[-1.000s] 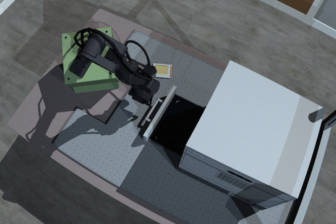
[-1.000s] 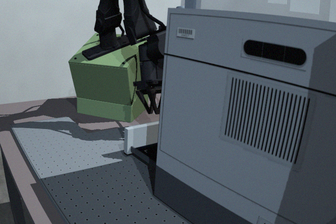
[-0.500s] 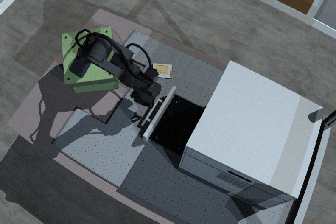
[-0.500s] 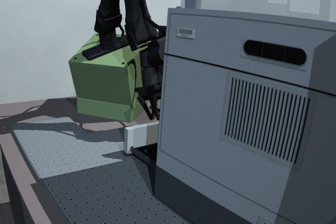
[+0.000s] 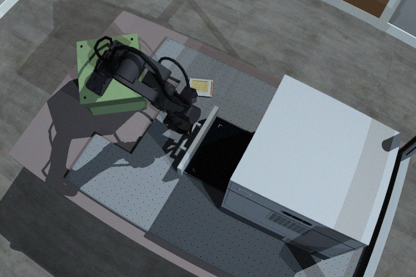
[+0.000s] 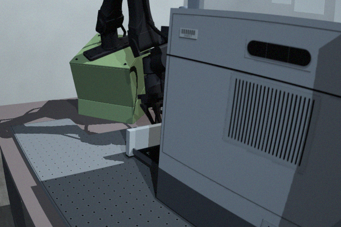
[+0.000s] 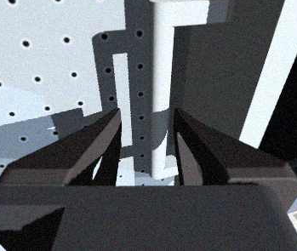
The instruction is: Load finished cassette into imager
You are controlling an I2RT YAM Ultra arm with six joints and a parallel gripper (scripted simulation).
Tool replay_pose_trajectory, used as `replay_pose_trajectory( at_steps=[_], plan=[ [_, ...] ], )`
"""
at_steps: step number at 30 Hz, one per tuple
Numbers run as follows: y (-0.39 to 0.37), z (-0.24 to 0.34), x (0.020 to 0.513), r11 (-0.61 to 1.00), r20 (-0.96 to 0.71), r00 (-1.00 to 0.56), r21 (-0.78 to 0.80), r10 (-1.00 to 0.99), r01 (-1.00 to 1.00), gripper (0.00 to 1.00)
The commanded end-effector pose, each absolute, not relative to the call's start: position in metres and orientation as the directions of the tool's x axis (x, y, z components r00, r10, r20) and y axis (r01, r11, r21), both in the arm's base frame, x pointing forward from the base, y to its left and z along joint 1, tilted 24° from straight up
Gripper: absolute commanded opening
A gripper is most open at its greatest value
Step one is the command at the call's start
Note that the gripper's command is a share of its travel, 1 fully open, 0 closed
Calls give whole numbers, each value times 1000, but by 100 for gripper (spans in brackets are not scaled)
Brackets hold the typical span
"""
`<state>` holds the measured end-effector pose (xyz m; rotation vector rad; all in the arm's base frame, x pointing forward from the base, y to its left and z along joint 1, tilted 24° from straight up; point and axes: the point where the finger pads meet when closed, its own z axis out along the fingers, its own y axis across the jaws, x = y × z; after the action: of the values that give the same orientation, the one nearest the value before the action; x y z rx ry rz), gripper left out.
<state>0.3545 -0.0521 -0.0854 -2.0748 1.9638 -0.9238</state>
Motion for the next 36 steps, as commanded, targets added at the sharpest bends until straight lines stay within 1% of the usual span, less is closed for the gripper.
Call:
replay_pose_trajectory(
  at_steps=[1,36],
  plan=[
    [-52,-84,372,-143,320,-41,-529,-947,-836,35],
    [-49,-89,377,-151,317,-30,-530,-948,-835,35]
  ],
)
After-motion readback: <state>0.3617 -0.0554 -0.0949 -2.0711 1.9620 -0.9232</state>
